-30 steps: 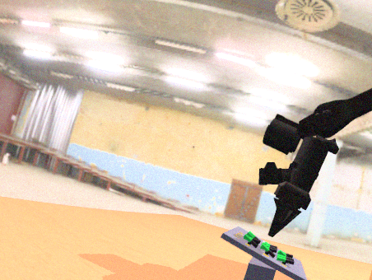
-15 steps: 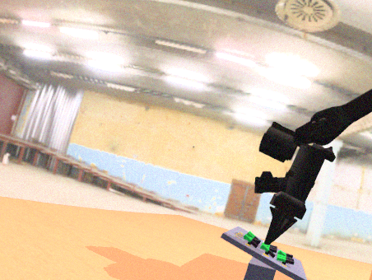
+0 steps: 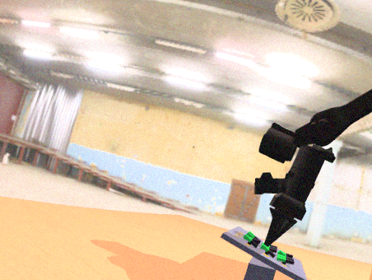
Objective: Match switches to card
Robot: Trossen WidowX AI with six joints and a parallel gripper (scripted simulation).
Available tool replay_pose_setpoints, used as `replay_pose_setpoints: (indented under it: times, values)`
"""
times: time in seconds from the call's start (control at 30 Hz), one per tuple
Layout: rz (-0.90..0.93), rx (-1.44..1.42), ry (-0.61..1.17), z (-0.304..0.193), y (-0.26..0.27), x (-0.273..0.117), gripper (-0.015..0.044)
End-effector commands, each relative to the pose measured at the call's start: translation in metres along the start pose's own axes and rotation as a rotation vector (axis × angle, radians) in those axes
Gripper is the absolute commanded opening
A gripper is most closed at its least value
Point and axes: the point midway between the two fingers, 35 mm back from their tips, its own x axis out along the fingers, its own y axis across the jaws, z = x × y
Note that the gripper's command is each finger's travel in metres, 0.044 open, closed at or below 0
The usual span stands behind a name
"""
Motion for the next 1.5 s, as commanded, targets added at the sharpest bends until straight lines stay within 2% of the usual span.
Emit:
replay_pose_setpoints:
  times: [0.0,1.47]
  values:
    - [-0.003,0.003,-0.001,0.0000,-0.0005,0.0003,0.0000]
    - [-0.003,0.003,-0.001,0.0002,-0.0005,0.0058,0.0000]
